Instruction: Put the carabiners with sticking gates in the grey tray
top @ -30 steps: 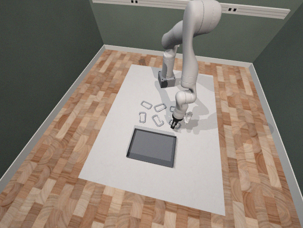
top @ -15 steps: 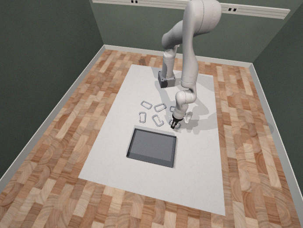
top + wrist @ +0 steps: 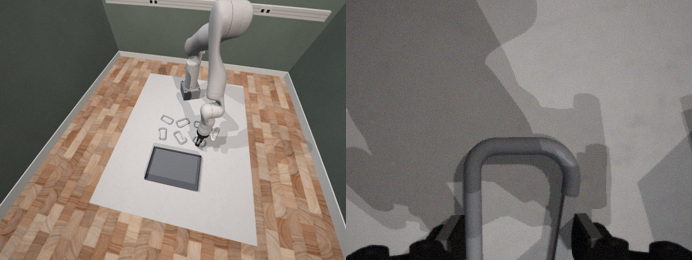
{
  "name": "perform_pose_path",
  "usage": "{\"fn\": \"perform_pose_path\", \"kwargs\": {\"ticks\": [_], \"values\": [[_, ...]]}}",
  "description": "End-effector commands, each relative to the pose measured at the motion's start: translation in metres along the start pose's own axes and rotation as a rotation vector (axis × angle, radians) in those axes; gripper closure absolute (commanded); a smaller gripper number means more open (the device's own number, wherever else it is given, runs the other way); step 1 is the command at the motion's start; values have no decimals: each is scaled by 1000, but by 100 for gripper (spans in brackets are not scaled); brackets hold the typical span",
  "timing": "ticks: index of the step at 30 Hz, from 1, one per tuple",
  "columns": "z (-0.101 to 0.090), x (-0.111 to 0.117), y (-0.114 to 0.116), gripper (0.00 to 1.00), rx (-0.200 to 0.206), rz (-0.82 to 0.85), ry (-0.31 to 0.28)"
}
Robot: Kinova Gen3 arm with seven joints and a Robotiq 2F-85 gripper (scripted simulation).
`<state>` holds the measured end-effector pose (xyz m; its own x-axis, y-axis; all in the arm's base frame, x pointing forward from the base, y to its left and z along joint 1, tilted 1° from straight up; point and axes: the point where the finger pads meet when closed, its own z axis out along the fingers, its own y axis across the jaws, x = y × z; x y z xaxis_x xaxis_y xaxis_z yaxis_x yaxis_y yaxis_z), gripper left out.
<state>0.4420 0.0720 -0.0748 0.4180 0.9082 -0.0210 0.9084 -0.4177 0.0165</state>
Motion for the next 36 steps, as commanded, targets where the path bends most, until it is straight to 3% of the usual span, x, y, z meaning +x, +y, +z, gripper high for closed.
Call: {"fn": "perform_pose_path", "kwargs": {"ticks": [1,36], "values": [[0,0,0,37,-1,0,1],[-1,1,1,43,-2,0,2]]}}
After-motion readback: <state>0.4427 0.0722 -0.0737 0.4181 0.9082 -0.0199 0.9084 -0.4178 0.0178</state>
